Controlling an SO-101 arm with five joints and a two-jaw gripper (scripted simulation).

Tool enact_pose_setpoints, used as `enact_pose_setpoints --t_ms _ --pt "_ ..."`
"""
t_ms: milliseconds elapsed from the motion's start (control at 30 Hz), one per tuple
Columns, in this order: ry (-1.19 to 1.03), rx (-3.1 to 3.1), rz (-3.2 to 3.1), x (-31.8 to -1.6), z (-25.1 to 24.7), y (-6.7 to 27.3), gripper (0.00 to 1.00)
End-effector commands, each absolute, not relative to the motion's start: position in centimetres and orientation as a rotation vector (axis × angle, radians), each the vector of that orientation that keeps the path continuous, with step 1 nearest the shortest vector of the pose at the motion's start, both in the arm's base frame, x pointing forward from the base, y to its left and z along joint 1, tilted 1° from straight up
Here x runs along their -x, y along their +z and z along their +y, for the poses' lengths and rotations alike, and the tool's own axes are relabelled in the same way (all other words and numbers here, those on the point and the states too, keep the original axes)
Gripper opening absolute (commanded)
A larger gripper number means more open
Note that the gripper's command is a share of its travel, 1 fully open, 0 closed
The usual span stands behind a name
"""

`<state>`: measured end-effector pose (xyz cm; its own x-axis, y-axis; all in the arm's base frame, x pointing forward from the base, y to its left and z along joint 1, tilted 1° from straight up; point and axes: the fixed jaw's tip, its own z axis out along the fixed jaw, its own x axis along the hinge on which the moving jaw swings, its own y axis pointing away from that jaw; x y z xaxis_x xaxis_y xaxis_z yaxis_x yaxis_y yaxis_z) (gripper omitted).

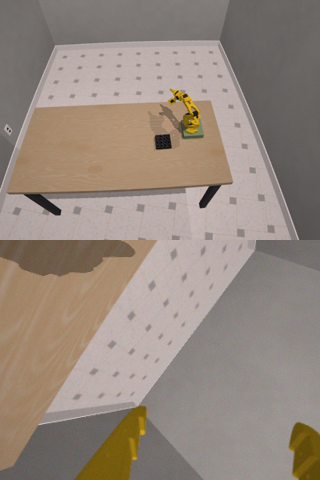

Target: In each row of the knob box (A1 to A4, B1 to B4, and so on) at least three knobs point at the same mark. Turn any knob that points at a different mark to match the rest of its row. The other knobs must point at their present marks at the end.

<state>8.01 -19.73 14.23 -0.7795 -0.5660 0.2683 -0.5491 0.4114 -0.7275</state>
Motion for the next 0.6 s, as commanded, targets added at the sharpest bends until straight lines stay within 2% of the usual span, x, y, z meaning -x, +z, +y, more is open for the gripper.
enact_pose_setpoints --t_ms 0,167,300,567 --pt "-1.225 1.054 2.671 -7.5 -18.6 12.8 0.4" --pt "-0.92 1.097 2.78 -6.4 -15.9 9.7 0.4" --pt "-0.755 1.115 2.825 -5.7 -14.3 8.4 0.4" --pt "-0.692 1.121 2.84 -5.5 -13.7 7.9 0.4"
